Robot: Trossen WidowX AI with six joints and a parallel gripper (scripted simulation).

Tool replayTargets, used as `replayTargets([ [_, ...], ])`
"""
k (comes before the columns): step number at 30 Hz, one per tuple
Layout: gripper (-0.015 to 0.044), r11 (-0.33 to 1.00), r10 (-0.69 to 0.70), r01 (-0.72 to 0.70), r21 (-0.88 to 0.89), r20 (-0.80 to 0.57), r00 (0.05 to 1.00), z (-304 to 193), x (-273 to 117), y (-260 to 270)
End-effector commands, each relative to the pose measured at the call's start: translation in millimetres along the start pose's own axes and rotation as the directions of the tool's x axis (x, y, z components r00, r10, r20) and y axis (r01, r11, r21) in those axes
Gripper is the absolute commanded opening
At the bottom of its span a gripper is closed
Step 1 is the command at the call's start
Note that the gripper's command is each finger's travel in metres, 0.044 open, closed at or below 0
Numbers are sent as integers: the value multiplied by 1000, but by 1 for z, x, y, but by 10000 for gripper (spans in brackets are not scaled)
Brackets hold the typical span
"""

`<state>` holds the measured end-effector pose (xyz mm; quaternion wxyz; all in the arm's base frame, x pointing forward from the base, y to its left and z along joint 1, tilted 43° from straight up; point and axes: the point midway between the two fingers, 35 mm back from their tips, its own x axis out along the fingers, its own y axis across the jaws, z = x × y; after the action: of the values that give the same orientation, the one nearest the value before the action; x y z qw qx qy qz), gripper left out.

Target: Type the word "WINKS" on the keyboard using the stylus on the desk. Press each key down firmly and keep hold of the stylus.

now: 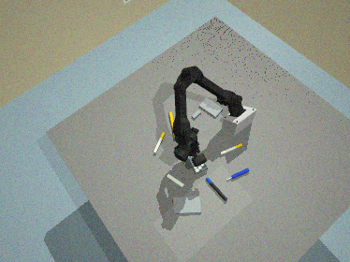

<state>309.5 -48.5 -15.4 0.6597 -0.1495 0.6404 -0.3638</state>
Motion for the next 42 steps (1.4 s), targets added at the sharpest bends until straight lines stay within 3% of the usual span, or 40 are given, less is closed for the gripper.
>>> replayTargets([
  [1, 0, 1000, -6, 6, -7, 3, 1000, -1, 0, -3],
  [5, 0, 1000, -6, 6, -7, 3, 1000, -1, 0, -5],
  [12, 0, 1000, -10, 10, -8, 3, 1000, -1, 0, -68],
  [42, 0, 1000, -8, 8, -9, 1, 1000, -31, 1, -39],
])
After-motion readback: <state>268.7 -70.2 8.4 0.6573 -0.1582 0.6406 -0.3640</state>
